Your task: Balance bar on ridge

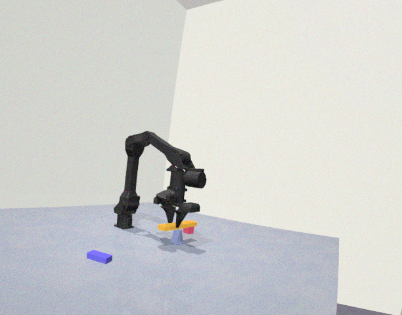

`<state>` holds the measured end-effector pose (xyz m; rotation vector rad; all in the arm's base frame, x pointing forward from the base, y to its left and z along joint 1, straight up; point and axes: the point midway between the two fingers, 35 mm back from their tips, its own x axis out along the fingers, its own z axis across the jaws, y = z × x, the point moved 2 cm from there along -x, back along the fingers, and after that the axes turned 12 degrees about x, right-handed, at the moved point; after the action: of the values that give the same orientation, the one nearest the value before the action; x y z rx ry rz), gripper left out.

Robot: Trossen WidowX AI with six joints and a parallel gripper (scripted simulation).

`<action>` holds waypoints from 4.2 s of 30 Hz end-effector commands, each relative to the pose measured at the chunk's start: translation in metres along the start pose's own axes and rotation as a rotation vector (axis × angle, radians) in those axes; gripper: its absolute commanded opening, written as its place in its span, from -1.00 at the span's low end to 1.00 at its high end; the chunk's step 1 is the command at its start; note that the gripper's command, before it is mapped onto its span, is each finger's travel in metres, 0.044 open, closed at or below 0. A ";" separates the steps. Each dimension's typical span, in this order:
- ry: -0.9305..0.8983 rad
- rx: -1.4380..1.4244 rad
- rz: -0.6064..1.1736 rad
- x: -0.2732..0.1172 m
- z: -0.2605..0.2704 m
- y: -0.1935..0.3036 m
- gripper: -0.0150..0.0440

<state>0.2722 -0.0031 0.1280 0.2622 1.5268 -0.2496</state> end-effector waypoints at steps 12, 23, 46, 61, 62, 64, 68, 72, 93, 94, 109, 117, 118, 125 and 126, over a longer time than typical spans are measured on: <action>0.000 0.000 0.000 0.000 0.000 0.000 -0.49; 0.000 0.000 0.000 0.000 0.000 0.000 -0.31; 0.000 0.000 0.000 0.000 0.000 0.000 0.08; 0.000 0.000 0.000 0.000 0.000 0.000 0.09; 0.000 0.000 0.000 0.000 0.000 0.000 0.09; 0.000 0.000 0.000 0.000 0.000 0.000 0.09; 0.000 0.000 0.000 0.000 0.000 0.000 0.09; 0.000 0.000 0.000 0.000 0.000 0.000 0.14; 0.000 0.000 0.000 0.000 0.000 0.000 1.00; 0.000 0.000 0.000 0.000 0.000 0.000 1.00; 0.000 0.000 0.000 -0.100 0.000 0.000 1.00; 0.000 0.000 0.000 -0.100 0.000 0.000 1.00; 0.000 0.000 0.000 -0.100 0.000 0.000 1.00; 0.000 0.000 0.000 -0.100 0.000 0.000 1.00; 0.000 0.000 0.000 -0.100 0.000 0.000 1.00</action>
<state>0.2695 -0.0031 0.2280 0.2624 1.5246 -0.2493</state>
